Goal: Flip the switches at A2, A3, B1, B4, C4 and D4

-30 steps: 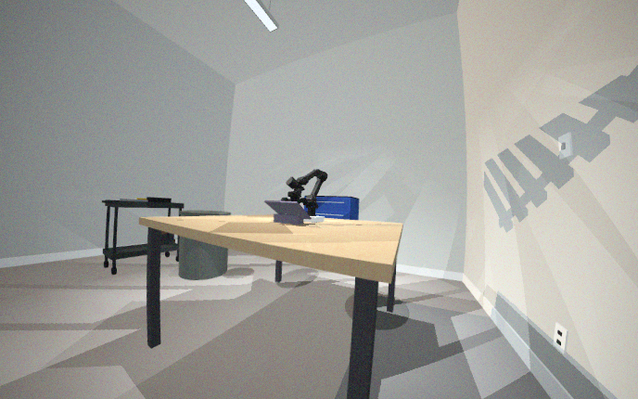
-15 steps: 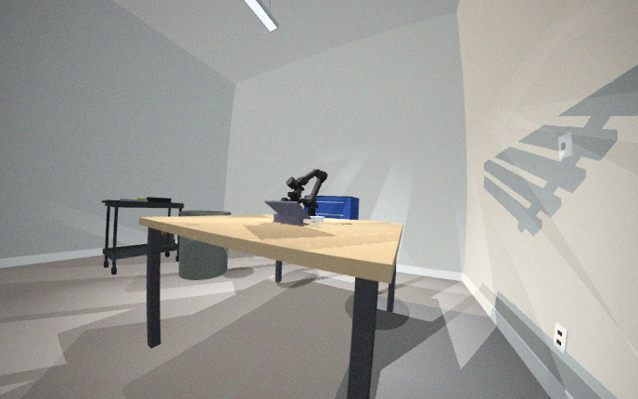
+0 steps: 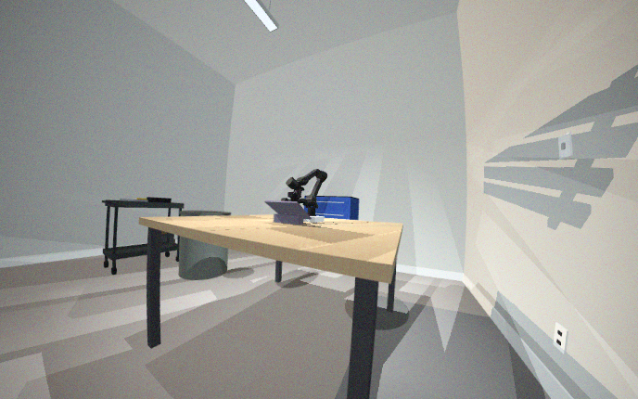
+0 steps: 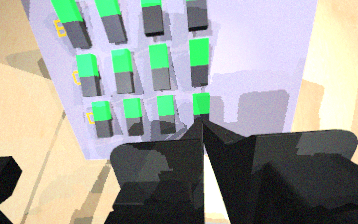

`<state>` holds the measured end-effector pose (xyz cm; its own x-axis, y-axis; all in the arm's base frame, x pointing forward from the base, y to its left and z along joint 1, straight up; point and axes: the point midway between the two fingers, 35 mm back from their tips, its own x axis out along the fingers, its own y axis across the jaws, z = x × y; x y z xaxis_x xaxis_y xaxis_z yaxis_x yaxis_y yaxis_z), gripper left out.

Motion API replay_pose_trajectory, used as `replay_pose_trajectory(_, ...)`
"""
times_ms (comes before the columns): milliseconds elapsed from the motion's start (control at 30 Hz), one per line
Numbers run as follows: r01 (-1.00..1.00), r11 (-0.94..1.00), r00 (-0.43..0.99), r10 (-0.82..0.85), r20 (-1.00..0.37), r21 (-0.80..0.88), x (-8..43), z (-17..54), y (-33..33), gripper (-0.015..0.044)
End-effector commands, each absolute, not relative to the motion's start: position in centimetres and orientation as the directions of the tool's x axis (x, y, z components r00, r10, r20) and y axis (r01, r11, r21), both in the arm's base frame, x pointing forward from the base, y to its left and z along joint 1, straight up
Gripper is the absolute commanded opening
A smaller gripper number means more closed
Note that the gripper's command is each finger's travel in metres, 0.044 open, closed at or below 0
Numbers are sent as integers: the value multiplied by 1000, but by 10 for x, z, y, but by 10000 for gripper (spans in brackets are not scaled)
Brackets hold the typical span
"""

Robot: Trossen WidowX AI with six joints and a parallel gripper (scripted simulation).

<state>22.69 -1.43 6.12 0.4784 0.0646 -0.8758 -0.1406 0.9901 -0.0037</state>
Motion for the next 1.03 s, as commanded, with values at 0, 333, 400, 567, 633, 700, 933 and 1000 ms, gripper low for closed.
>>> replay_pose_trajectory(0,-140,990,474,61,-879,-7,220,82,-17,0)
replay_pose_trajectory(333,-137,991,458,56,-887,-8,200,119,-18,0)
replay_pose_trajectory(400,-137,991,456,57,-888,-7,209,125,-11,0)
replay_pose_trajectory(567,-137,991,459,60,-886,-4,242,150,24,0)
replay_pose_trajectory(633,-137,991,462,62,-885,-2,250,156,35,0)
replay_pose_trajectory(700,-137,991,463,62,-884,-2,251,156,36,0)
replay_pose_trajectory(933,-137,991,463,62,-884,-2,251,156,36,0)
replay_pose_trajectory(1000,-137,991,463,62,-884,-2,251,156,36,0)
